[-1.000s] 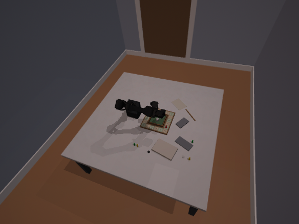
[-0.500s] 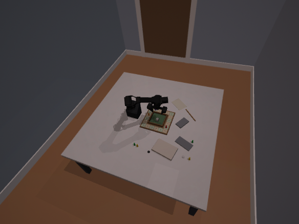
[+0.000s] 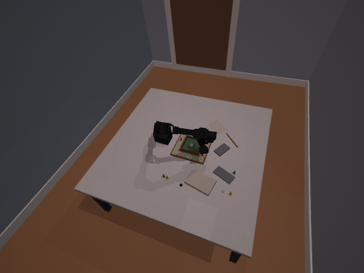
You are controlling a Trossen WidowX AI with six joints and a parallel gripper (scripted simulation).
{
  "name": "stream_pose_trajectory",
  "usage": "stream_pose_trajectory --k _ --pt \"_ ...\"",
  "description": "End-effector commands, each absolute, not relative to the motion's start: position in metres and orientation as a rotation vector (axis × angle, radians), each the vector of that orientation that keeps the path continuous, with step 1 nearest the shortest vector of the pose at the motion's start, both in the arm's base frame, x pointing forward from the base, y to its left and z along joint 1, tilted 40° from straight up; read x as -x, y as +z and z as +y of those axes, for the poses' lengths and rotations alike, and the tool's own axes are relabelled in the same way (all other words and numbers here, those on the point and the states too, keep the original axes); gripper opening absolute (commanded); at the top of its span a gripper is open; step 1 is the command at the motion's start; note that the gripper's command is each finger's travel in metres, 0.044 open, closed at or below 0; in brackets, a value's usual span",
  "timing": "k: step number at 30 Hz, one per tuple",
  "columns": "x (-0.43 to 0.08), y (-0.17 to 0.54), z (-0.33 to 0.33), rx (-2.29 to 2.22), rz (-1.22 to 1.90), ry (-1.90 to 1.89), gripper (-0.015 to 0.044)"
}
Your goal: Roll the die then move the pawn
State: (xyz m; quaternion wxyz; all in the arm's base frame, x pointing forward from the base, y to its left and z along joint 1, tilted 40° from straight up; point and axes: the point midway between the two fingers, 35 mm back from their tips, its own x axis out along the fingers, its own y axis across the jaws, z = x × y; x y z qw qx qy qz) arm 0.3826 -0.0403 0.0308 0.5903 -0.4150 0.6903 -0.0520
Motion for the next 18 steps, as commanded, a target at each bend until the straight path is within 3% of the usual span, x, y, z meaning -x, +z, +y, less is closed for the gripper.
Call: stream_pose_trajectory --k 1,18 --pt "-0.388 0.030 -0.046 0.911 1.597 -0.193 0.0200" --pt "-0.388 0.016 -0.062 0.912 1.597 -0.194 0.0200"
